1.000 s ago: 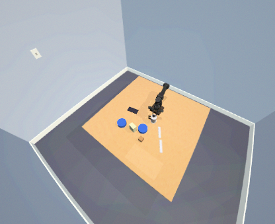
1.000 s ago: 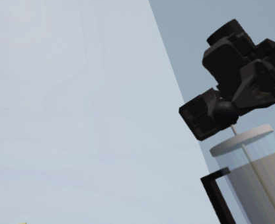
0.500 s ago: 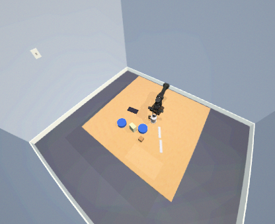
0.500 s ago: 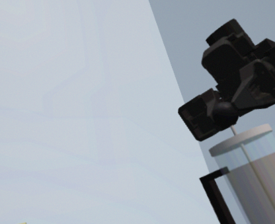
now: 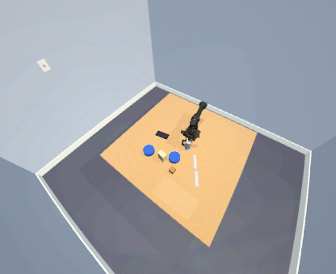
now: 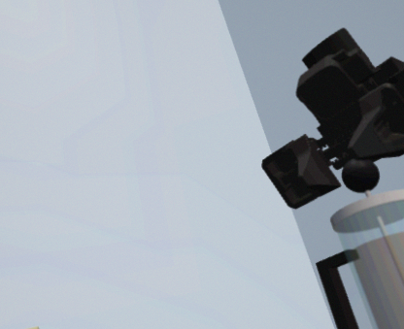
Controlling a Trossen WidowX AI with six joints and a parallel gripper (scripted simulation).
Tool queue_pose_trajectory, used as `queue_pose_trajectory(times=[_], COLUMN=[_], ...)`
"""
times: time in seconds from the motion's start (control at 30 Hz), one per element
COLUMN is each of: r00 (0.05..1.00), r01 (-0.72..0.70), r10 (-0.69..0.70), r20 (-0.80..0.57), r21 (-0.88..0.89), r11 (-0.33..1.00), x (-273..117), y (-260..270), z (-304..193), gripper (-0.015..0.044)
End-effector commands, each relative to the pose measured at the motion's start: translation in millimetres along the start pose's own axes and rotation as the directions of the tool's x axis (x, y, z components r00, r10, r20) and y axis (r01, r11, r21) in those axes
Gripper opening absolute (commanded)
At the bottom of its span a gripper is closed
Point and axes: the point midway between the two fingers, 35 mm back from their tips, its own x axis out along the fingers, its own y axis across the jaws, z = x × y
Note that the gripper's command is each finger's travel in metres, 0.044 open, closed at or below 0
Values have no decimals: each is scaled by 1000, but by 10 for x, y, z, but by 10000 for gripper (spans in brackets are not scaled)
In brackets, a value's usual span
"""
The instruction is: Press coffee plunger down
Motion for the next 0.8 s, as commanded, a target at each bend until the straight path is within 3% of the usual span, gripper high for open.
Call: queue_pose_trajectory(times=[0.0, 0.17, 0.37, 0.63, 0.77], r00=[1000, 1000, 1000, 1000, 1000], r01=[0, 0, 0, -1, -1], r10=[0, 0, 0, 1, 1], r20=[-1, -1, -3, -19, -20], r21=[0, 0, 1, 5, 5], r11=[1000, 1000, 1000, 1000, 1000], x=[0, 0, -71, -665, -671], y=[-1, -1, -6, 7, 8], z=[-2, -2, 76, 511, 502], gripper=[305, 436, 440, 440, 440])
